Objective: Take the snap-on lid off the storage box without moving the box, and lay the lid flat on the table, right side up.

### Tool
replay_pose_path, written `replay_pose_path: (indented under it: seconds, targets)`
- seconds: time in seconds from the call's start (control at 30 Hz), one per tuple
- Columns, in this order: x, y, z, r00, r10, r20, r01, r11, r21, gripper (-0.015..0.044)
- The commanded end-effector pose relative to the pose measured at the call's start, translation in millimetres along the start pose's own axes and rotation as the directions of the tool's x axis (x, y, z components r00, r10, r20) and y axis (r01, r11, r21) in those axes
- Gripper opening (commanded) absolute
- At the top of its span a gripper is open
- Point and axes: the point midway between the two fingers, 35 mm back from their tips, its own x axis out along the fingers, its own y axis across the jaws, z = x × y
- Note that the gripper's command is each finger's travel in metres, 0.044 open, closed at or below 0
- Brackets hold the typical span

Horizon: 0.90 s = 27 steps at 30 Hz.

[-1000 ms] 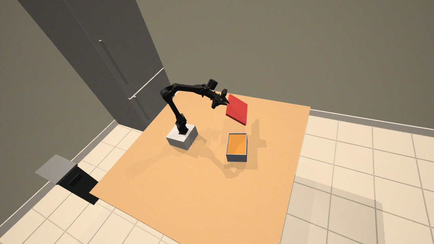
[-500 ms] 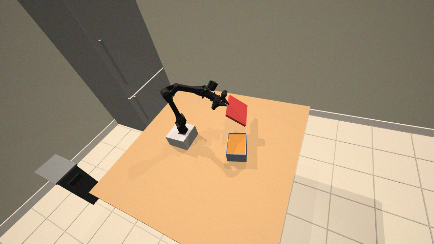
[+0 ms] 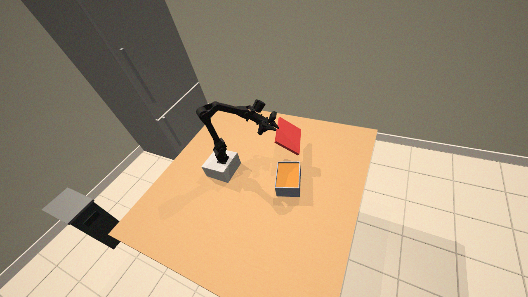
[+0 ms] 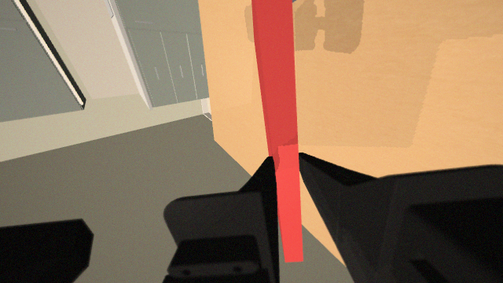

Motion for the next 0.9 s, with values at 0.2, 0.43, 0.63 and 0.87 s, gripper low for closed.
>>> replay_pose_path:
  seconds: [0.2, 0.43, 0.63, 0.87]
  targets:
    - [6, -6, 1, 1.0, 0.007, 0.007, -0.007, 1.0, 0.005, 0.0]
    - [9, -10, 1, 1.0, 0.006, 0.007, -0.006, 1.0, 0.005, 0.0]
    - [13, -14, 1, 1.0, 0.006, 0.007, -0.006, 1.0, 0.005, 0.0]
    - [16, -18, 1, 1.0, 0.006, 0.007, -0.006, 1.0, 0.005, 0.0]
